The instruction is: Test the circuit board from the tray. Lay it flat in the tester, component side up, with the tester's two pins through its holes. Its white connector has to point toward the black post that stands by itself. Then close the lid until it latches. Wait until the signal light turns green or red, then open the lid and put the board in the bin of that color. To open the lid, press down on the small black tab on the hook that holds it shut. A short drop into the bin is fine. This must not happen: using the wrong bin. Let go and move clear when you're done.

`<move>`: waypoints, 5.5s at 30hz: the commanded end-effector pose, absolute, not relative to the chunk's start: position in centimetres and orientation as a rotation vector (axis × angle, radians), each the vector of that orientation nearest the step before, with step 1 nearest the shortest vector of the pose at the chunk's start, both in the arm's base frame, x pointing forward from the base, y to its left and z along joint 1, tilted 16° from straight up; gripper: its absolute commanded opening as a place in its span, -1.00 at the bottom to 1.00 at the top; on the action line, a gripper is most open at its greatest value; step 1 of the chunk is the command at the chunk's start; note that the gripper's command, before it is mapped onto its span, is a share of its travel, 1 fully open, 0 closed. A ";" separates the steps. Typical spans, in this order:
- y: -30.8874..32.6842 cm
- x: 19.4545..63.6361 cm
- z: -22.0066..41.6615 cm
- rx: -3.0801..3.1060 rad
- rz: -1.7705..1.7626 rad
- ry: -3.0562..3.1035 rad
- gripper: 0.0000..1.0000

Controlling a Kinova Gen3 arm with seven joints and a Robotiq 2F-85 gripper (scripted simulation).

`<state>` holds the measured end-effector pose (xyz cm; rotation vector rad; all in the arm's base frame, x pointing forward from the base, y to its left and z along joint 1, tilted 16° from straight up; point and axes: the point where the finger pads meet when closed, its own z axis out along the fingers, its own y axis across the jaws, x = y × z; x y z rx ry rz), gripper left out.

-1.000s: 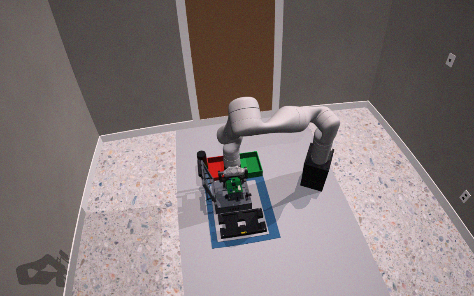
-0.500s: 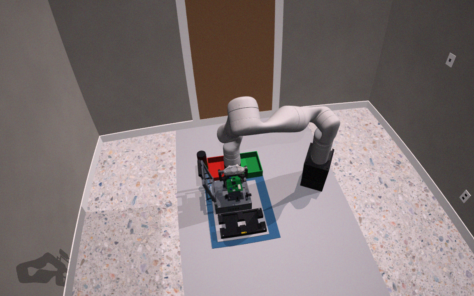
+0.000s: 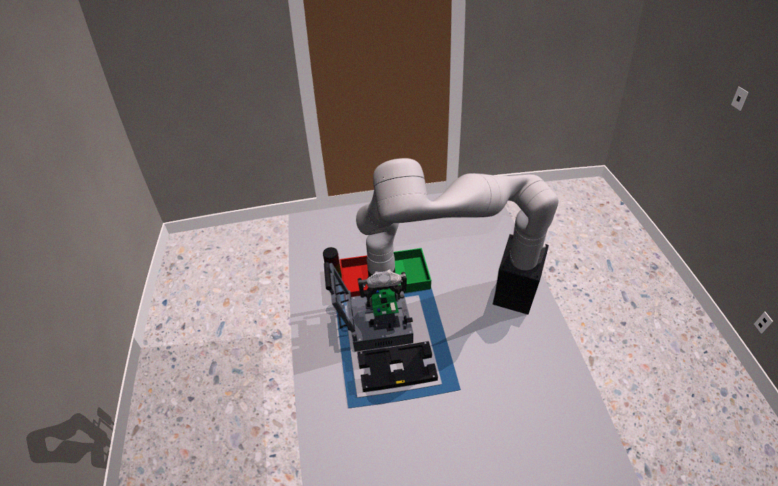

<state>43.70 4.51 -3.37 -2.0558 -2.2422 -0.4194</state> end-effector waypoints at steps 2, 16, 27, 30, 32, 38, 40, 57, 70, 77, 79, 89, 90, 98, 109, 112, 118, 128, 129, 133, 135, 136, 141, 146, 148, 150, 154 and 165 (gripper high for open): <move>4.5 43.7 -3.3 -2.057 -0.421 -2.242 0.54; 4.5 43.7 -3.3 -2.057 -0.421 -2.242 0.54; 4.5 43.8 -3.5 -2.057 -0.421 -2.242 0.54; 4.6 43.8 -3.6 -2.057 -0.421 -2.242 0.54; 4.6 43.8 -3.9 -2.057 -0.421 -2.242 0.54; 4.8 43.9 -4.7 -2.057 -0.421 -2.242 0.54; 4.9 44.0 -5.1 -2.057 -0.421 -2.242 0.54; 5.5 44.3 -7.4 -2.057 -0.421 -2.242 0.54; 5.6 44.4 -7.7 -2.057 -0.421 -2.242 0.54; 5.6 44.4 -7.7 -2.057 -0.421 -2.242 0.54; 5.6 44.4 -7.7 -2.057 -0.421 -2.242 0.54; 5.6 44.4 -7.7 -2.057 -0.421 -2.242 0.54; 5.6 44.4 -7.7 -2.057 -0.421 -2.242 0.54; 5.6 44.4 -7.7 -2.057 -0.421 -2.242 0.54; 5.6 44.4 -7.8 -2.057 -0.421 -2.242 0.54; 5.6 44.4 -7.8 -2.057 -0.421 -2.242 0.54; 5.6 44.4 -7.9 -2.057 -0.421 -2.242 0.54; 5.7 44.4 -8.1 -2.057 -0.421 -2.242 0.54; 5.7 44.4 -8.1 -2.057 -0.421 -2.242 0.54; 5.7 44.4 -8.2 -2.057 -0.421 -2.242 0.54; 5.7 44.4 -8.2 -2.057 -0.421 -2.242 0.54; 5.7 44.4 -8.2 -2.057 -0.421 -2.242 0.54; 5.7 44.4 -8.2 -2.057 -0.421 -2.242 0.54; 5.7 44.4 -8.2 -2.057 -0.421 -2.242 0.54; 5.7 44.4 -8.2 -2.057 -0.421 -2.242 0.54; 5.7 44.4 -8.2 -2.057 -0.421 -2.242 0.54; 5.7 44.4 -8.2 -2.057 -0.421 -2.242 0.54; 5.7 44.4 -8.2 -2.057 -0.421 -2.242 0.54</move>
